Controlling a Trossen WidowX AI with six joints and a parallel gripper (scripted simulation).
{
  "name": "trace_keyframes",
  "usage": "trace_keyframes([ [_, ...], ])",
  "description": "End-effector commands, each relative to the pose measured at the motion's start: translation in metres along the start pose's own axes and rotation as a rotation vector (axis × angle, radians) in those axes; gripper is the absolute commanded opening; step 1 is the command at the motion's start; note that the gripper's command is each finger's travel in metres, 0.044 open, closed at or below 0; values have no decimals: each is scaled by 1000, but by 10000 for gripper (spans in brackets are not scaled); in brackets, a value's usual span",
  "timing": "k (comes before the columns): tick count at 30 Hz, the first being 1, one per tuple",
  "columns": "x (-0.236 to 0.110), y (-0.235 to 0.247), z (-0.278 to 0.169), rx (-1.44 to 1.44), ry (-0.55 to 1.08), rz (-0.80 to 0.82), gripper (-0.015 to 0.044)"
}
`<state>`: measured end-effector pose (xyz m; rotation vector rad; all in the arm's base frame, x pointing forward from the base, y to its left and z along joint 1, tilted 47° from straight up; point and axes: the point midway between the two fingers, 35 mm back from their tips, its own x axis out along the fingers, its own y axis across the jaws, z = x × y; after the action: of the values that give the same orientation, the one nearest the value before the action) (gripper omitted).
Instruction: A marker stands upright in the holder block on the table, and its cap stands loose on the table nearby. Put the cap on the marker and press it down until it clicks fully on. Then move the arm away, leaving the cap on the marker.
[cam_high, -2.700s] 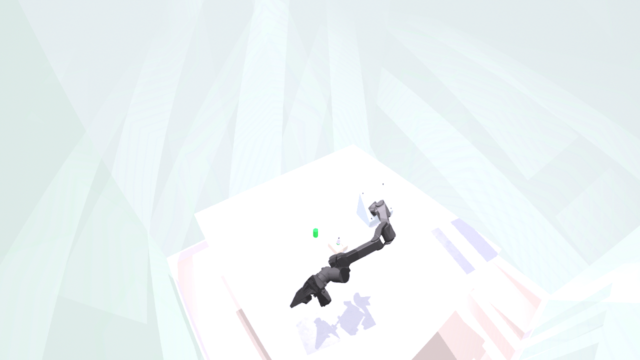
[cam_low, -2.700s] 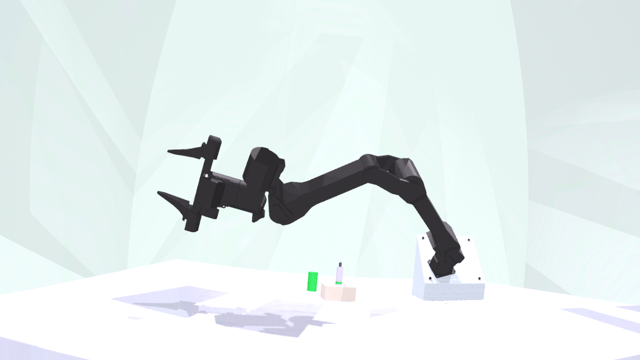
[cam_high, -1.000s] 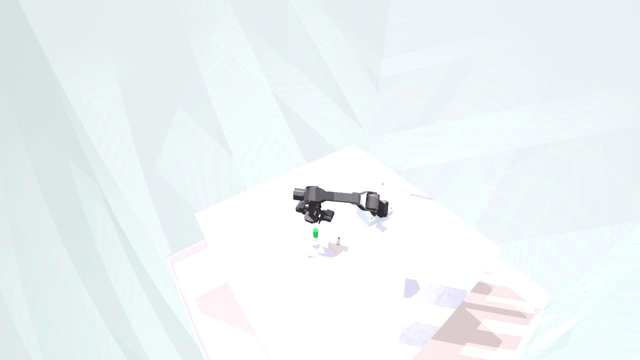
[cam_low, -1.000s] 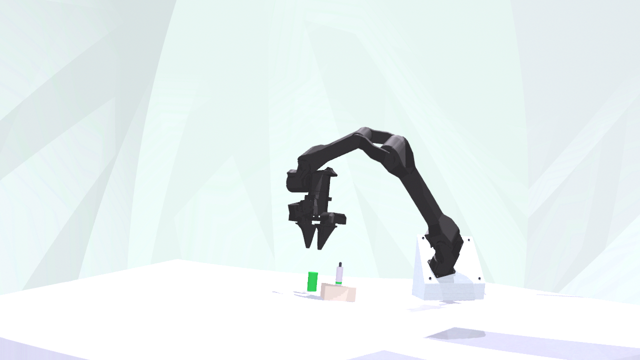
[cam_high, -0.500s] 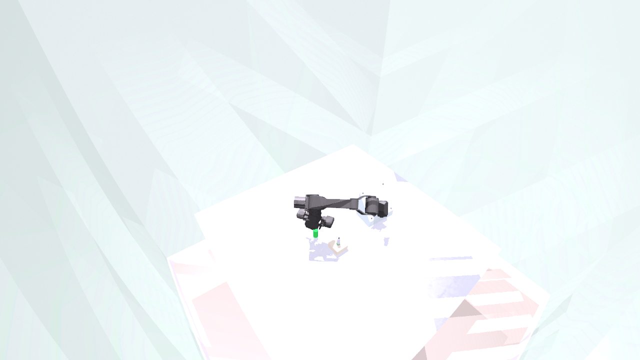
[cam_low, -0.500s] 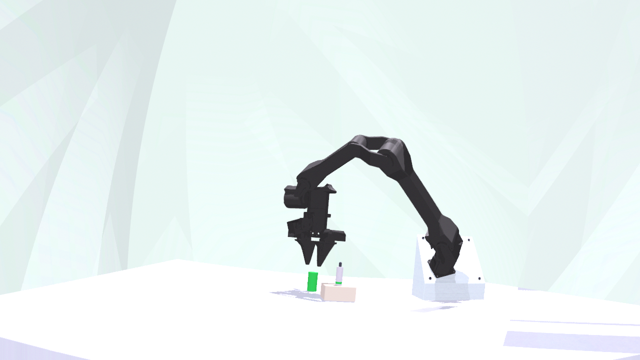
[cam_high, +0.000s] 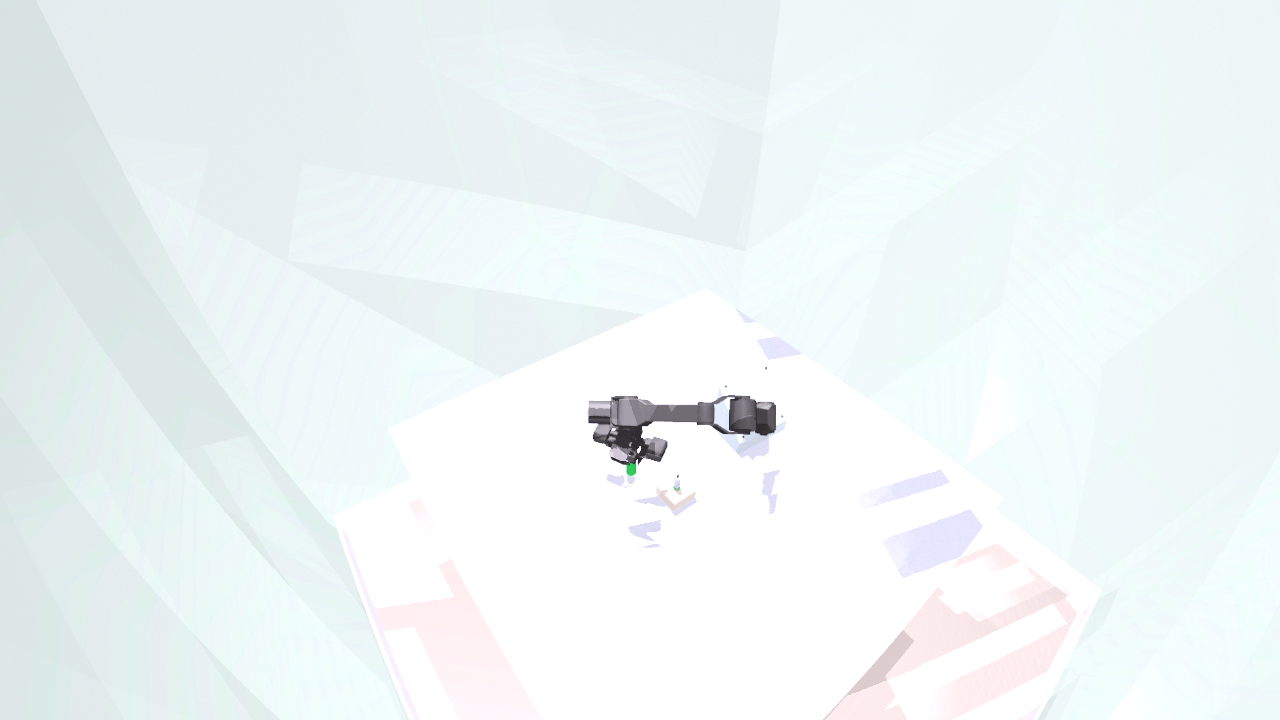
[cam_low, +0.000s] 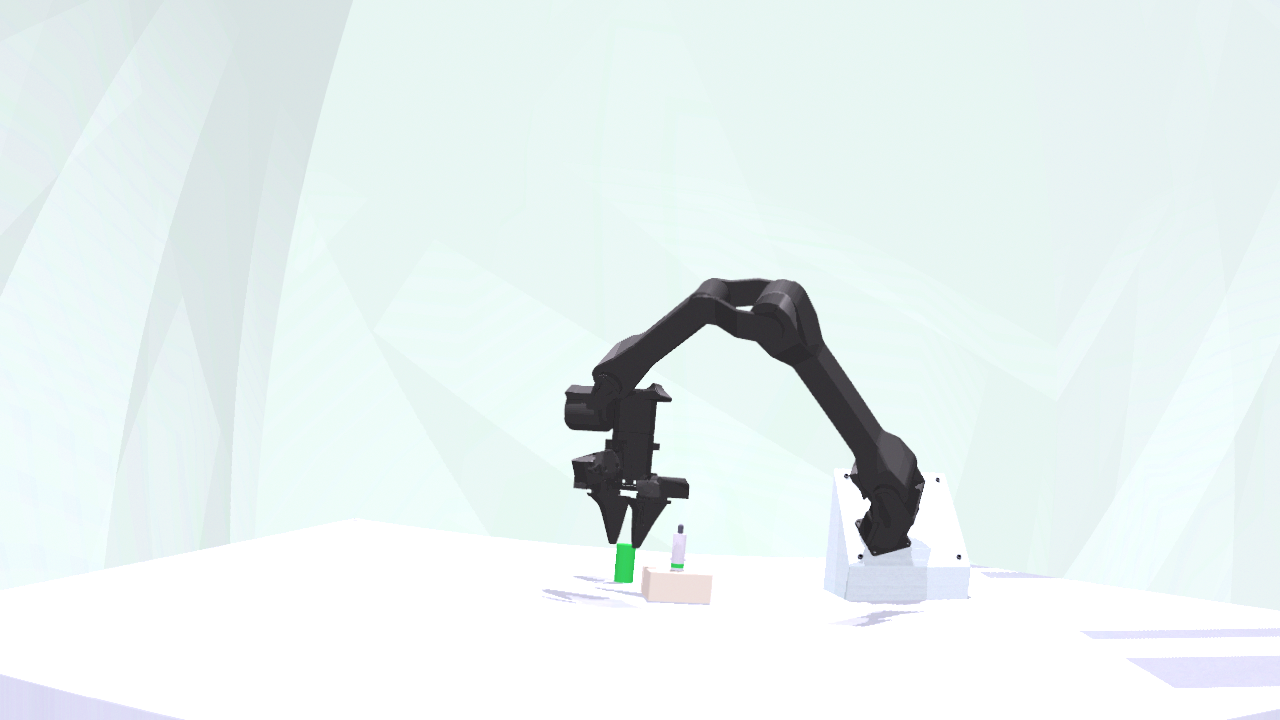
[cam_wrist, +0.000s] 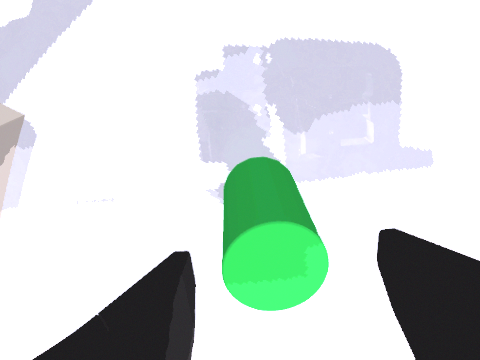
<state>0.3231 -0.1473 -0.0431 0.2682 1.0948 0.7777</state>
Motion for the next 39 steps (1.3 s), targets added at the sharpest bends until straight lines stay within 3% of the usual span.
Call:
trace_keyframes([
  [1,8,2,-1,11,-2,7,237],
  [19,34,3,-2,8,-4,8,237],
  [22,34,3,-2,8,-4,8,158],
  [33,34,3,-2,8,-4,8,84],
  [36,30,2,-1,8,-3,7,6],
  [39,20,1,-1,8,-3,6,0],
])
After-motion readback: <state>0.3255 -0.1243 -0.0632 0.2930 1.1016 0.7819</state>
